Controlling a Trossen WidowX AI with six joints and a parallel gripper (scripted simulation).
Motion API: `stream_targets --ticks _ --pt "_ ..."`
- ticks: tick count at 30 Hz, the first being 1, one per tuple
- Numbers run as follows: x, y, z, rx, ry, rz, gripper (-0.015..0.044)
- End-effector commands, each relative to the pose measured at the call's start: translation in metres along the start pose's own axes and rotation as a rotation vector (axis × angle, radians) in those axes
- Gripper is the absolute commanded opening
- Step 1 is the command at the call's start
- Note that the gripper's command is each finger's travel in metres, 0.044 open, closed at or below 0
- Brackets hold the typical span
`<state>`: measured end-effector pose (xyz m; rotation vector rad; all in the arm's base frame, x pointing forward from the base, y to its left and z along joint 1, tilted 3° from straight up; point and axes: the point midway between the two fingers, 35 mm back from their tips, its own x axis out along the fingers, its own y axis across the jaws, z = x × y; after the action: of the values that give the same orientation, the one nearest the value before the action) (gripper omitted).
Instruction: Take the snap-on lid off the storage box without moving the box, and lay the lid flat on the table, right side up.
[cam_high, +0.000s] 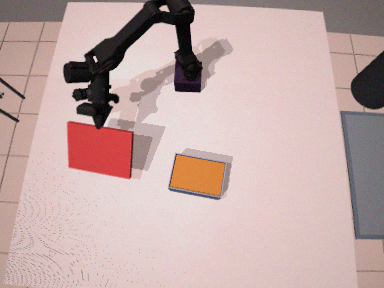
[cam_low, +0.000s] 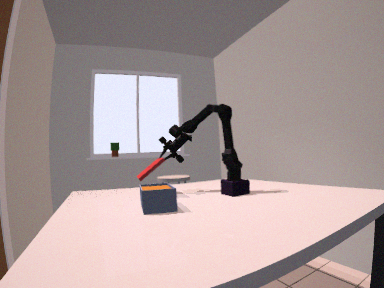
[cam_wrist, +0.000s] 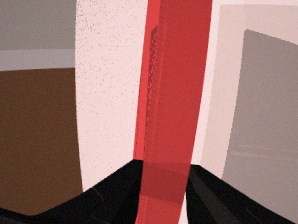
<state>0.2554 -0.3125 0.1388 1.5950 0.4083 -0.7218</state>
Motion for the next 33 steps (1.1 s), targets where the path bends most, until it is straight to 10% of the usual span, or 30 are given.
stream_targets --ticks 1,33 --pt "0.001 0.001 0.0 -0.01 0.003 0.014 0.0" --pt "0.018 -0.019 0.0 -0.01 0.003 0.014 0.0"
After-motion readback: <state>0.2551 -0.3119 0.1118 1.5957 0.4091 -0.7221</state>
